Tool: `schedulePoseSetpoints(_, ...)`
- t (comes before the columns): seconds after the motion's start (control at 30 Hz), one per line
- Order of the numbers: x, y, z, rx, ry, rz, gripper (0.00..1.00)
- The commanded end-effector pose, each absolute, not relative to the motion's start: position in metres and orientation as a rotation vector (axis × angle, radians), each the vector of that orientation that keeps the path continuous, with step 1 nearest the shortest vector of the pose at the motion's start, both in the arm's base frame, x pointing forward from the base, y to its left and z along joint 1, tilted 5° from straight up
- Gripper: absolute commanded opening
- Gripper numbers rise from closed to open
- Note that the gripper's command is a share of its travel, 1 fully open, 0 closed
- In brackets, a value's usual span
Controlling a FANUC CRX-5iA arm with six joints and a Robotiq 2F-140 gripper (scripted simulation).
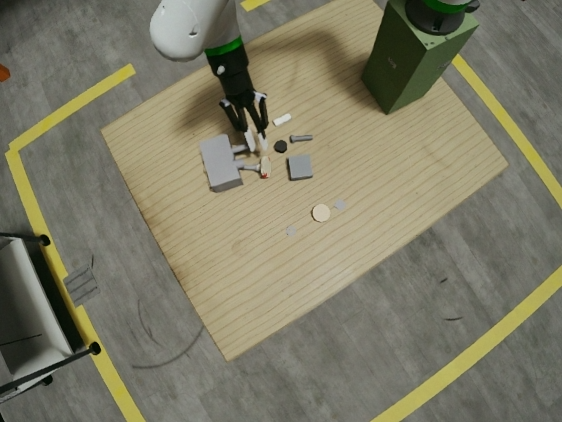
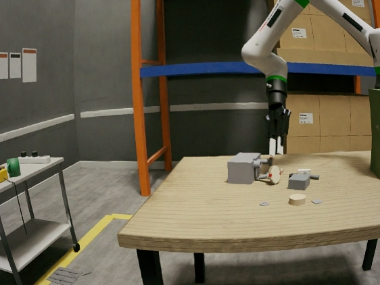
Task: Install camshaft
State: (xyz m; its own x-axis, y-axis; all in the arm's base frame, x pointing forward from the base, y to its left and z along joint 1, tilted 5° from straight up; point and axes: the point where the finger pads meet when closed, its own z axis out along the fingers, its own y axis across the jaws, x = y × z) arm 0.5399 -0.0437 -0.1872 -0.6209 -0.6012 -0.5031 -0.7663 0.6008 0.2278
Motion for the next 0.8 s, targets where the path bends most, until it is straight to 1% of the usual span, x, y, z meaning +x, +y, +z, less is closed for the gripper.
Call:
schedulePoseSetpoints(0.0,0.5406,-0.0439,-0.1864,-1.099,2.454,0.605,0.29)
schedulePoseSetpoints(0.77,0.5412,-0.042,-0.1894,-1.099,2.454,0.605,0.29)
